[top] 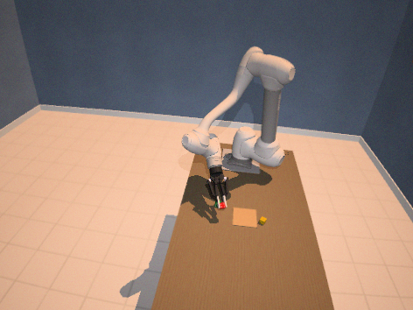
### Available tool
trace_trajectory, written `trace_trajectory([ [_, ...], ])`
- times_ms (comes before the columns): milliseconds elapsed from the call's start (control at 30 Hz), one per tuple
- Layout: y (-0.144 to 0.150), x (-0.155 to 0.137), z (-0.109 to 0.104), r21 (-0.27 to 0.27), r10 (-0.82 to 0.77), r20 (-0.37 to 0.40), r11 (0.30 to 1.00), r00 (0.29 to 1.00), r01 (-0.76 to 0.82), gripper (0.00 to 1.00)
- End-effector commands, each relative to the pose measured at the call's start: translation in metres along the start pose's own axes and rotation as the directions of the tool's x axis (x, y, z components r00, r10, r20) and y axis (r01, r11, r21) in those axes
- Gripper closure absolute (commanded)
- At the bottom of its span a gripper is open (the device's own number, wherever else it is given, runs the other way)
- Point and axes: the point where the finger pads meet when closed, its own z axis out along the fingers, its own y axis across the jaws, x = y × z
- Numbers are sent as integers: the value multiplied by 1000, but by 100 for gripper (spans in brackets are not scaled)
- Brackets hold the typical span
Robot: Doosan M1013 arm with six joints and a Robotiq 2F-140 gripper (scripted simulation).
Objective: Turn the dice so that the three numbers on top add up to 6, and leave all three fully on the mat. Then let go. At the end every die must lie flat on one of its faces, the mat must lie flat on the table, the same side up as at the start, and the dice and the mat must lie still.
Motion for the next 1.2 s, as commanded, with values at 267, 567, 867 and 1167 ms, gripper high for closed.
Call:
trace_trajectory([
  [267,3,4,1,7,-12,131,1000,991,12,84],
  [567,3,16,9,7,-13,131,1000,991,12,84],
  [867,3,36,23,7,-13,131,1000,991,12,84],
  [1167,2,56,38,7,-13,131,1000,991,12,84],
])
